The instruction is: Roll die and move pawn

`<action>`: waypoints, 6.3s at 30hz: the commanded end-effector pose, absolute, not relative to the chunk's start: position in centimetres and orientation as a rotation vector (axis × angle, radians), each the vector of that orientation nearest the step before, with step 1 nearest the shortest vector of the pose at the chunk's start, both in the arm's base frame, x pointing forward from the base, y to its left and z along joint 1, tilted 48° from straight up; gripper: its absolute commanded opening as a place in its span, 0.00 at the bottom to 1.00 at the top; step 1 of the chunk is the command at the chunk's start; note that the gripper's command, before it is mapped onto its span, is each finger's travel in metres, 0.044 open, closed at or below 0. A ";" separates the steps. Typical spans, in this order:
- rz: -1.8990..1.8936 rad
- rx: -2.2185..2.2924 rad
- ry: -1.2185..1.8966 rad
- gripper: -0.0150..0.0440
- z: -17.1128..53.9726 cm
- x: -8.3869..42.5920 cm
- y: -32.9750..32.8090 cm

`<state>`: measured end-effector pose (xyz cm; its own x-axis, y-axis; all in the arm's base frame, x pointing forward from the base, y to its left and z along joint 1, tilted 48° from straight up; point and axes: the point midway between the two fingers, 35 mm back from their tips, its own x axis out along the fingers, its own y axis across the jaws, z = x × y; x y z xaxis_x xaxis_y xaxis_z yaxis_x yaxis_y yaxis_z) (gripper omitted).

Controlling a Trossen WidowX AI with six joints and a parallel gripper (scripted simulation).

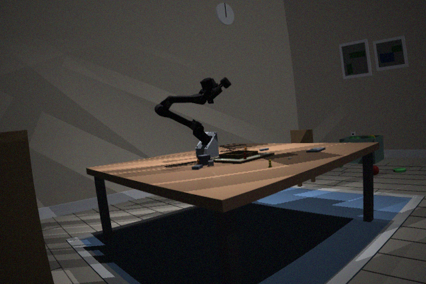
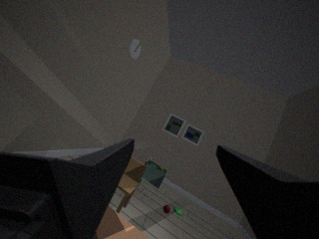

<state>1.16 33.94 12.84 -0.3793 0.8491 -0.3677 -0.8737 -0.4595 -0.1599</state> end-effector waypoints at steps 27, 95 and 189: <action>0.205 -0.330 1.006 0.72 9.1 32.6 12.2; -0.943 -0.267 1.196 0.25 12.6 32.0 -16.0; 0.895 -1.741 1.708 0.25 0.1 26.6 3.8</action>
<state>26.72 4.07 0.12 0.0052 -0.6834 -0.7300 -0.9958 -0.0706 0.0589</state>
